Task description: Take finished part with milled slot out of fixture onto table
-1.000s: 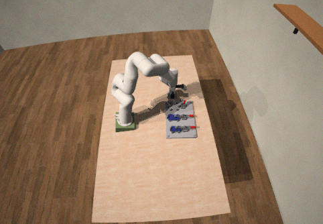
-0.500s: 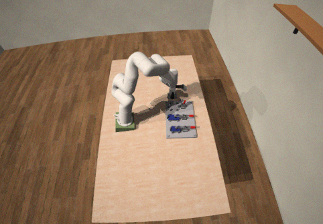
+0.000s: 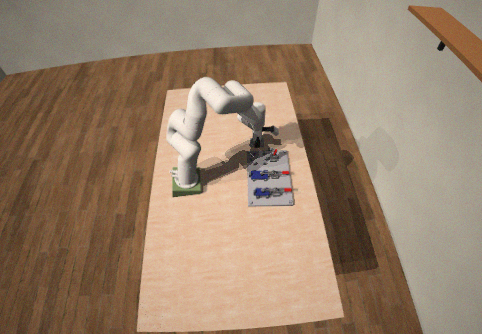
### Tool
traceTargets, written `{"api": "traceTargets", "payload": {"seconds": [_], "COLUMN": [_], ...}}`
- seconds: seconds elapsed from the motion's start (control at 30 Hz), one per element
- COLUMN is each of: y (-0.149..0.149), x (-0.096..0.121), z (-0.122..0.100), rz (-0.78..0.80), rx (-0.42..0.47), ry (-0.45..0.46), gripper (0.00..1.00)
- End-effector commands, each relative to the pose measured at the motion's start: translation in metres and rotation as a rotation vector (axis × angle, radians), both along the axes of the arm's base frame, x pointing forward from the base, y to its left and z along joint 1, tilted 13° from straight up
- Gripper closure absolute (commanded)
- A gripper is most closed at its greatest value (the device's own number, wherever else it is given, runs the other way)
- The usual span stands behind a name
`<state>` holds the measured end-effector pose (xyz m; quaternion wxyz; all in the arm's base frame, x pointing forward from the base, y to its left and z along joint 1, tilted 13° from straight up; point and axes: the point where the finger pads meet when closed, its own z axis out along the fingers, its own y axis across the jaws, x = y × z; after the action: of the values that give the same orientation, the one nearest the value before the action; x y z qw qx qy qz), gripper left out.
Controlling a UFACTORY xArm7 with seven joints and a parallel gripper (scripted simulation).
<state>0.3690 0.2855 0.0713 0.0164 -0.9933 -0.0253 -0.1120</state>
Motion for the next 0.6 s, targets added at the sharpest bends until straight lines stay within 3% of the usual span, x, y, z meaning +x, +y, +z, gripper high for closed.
{"api": "traceTargets", "payload": {"seconds": [0.0, 0.57], "y": [0.0011, 0.0012], "x": [0.0009, 0.0014], "z": [0.0015, -0.001], "rz": [0.001, 0.001], "rx": [0.003, 0.003], "ry": [-0.003, -0.003], "gripper": [1.0, 1.0]}}
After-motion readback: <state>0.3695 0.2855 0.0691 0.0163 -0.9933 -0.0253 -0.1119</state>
